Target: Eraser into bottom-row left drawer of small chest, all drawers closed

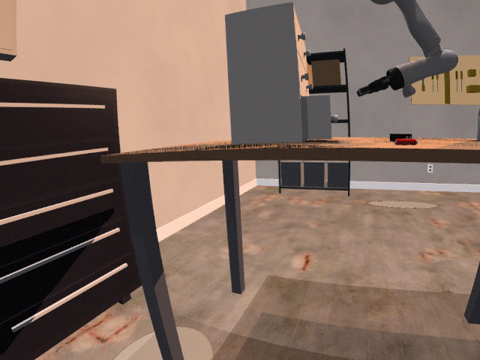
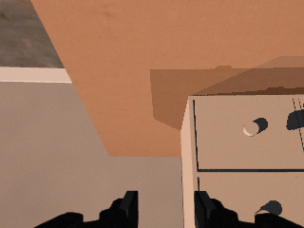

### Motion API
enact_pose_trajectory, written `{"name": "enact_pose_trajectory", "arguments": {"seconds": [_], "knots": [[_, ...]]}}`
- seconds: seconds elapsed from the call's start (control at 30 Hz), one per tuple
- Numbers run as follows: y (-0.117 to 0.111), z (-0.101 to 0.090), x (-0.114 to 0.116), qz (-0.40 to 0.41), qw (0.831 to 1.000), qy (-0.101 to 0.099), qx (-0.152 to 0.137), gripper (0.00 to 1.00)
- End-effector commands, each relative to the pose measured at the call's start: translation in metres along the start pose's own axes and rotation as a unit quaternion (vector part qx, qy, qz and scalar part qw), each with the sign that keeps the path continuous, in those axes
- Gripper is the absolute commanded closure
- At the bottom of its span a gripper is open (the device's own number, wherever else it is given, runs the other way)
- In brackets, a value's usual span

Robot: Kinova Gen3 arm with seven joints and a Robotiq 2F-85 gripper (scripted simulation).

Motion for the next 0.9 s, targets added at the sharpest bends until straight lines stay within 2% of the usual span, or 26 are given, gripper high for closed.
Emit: {"name": "enact_pose_trajectory", "arguments": {"seconds": [0.0,0.87], "knots": [[0.0006,-0.0009,-0.0012,0.000,1.000,-0.001,-0.001,0.62],[0.0008,-0.0041,-0.0066,0.000,1.000,-0.001,-0.001,0.62]]}}
Point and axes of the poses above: the point where the finger pads meet when closed, its own z axis out along the fingers, its own x axis across the jaws, y = z × x, the point moved 8 cm from there along -z, back along the fingers, and after that the axes turned 12 degrees about z, right-handed, at the moved point
